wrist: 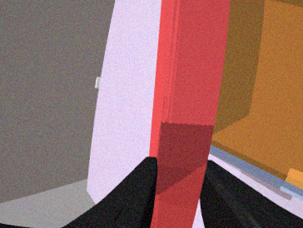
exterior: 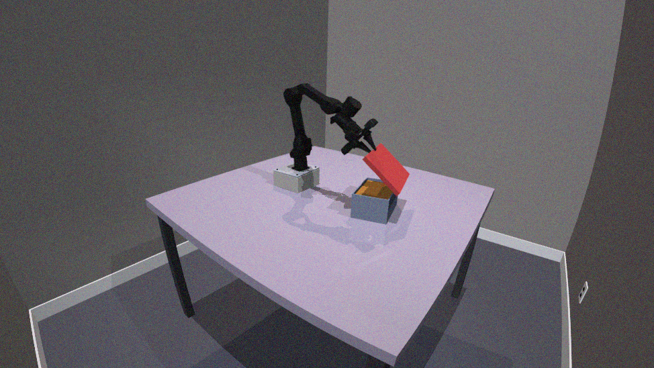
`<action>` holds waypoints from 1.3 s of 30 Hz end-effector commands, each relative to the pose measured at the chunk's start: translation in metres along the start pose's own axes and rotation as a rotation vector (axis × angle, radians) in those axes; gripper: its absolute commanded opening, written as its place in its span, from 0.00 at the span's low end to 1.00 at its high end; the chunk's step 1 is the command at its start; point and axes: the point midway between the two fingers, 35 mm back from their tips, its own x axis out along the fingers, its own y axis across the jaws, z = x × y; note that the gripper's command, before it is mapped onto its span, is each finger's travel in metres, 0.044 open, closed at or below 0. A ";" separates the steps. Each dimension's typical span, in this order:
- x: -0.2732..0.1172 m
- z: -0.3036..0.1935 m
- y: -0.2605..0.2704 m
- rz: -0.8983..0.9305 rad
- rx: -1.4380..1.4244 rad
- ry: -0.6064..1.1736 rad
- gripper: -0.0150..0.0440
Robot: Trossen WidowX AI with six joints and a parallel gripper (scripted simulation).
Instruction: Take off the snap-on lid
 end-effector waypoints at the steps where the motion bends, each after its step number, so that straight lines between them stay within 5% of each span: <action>1: -0.001 -0.008 -0.001 0.004 0.004 0.000 0.25; 39: -0.008 -0.084 -0.006 0.003 0.009 0.004 0.25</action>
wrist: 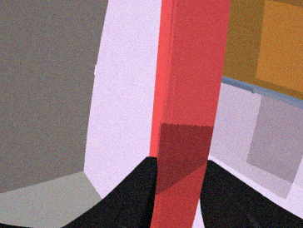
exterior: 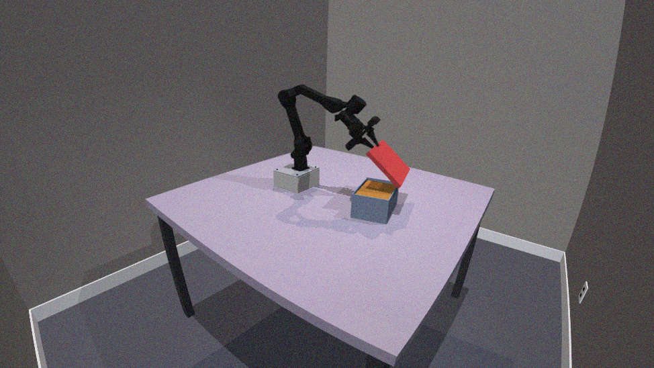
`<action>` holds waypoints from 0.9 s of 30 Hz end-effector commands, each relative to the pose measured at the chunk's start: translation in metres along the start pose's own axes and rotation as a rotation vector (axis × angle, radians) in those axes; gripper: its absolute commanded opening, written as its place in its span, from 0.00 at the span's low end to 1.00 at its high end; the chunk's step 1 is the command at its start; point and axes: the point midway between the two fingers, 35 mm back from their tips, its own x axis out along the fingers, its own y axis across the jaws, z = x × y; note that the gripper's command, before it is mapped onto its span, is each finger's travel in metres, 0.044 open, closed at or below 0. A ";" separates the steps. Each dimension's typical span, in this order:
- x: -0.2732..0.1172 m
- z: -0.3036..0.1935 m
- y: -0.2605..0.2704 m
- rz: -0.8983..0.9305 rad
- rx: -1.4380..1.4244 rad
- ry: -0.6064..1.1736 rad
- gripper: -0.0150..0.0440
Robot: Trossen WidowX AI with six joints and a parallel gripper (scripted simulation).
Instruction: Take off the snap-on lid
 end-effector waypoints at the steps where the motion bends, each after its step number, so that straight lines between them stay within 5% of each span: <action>1: -0.001 -0.008 -0.001 0.005 0.005 -0.001 0.25; 27: -0.006 -0.059 -0.004 0.004 0.008 0.002 0.25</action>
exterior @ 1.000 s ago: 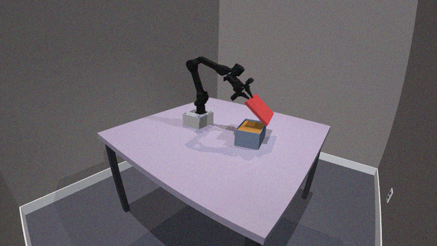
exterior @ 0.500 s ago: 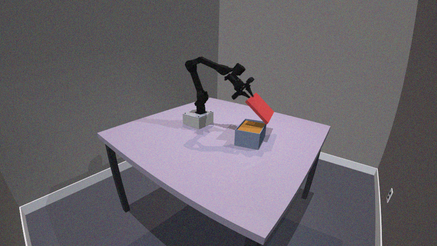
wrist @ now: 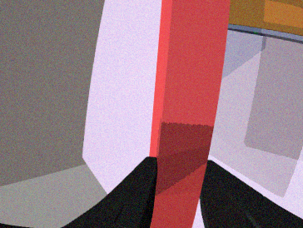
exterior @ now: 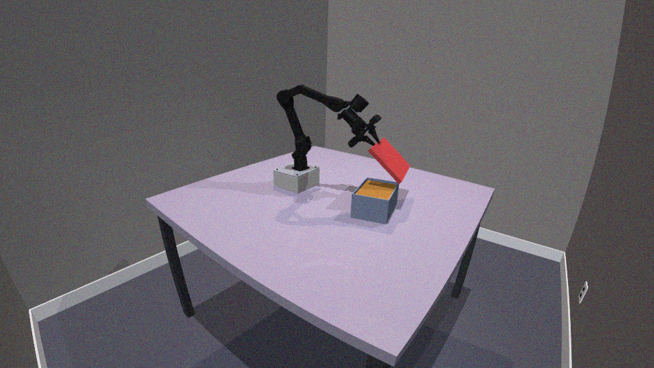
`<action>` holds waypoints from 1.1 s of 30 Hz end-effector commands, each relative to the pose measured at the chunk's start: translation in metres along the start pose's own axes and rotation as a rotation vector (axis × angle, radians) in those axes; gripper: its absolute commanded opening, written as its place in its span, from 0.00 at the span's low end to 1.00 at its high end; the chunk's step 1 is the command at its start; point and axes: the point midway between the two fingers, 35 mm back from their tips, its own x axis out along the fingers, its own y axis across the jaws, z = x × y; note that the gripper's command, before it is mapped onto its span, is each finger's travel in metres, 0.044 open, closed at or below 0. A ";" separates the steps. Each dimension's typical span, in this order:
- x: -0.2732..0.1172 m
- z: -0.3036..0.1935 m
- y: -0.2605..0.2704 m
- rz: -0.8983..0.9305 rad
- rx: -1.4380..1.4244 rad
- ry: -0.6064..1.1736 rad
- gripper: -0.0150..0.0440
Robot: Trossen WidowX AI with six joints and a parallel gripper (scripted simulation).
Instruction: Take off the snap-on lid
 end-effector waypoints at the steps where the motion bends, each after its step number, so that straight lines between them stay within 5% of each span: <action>1: -0.001 -0.007 0.000 0.003 0.005 -0.001 0.25; 33: -0.007 -0.071 -0.005 0.002 0.009 0.003 0.25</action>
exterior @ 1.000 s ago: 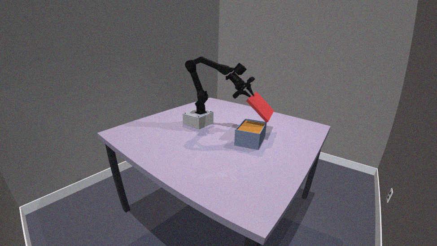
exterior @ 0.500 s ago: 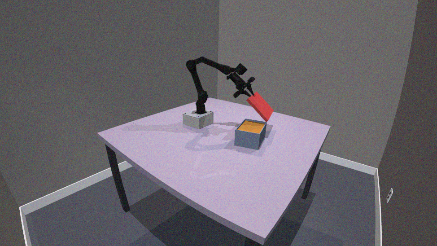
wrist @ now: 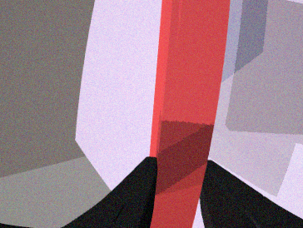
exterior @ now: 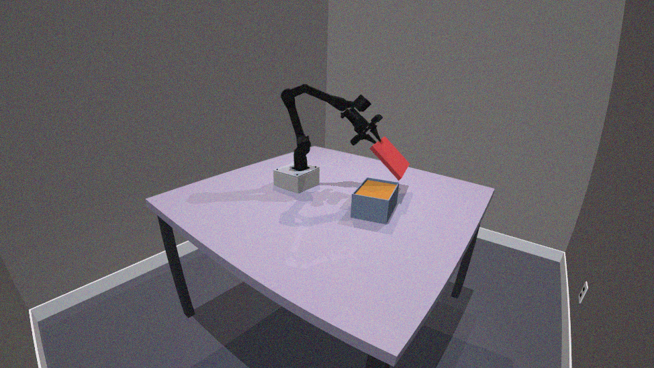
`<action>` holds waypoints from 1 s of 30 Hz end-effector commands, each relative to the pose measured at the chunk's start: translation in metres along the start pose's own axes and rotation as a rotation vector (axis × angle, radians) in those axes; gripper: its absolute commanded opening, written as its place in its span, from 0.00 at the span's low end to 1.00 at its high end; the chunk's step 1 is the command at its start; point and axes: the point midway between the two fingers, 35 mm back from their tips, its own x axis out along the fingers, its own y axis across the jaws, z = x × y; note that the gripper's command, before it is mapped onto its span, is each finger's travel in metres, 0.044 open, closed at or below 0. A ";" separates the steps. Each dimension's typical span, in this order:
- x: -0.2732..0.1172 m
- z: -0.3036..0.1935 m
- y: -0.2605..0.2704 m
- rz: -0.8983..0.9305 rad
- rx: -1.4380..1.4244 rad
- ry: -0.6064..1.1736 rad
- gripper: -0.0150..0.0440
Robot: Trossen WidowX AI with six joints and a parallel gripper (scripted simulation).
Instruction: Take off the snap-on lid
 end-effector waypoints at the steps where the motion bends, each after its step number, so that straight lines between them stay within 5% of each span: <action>1: -0.003 -0.008 0.006 0.017 0.010 0.002 0.25; 30: -0.009 -0.066 0.002 0.016 0.014 0.005 0.25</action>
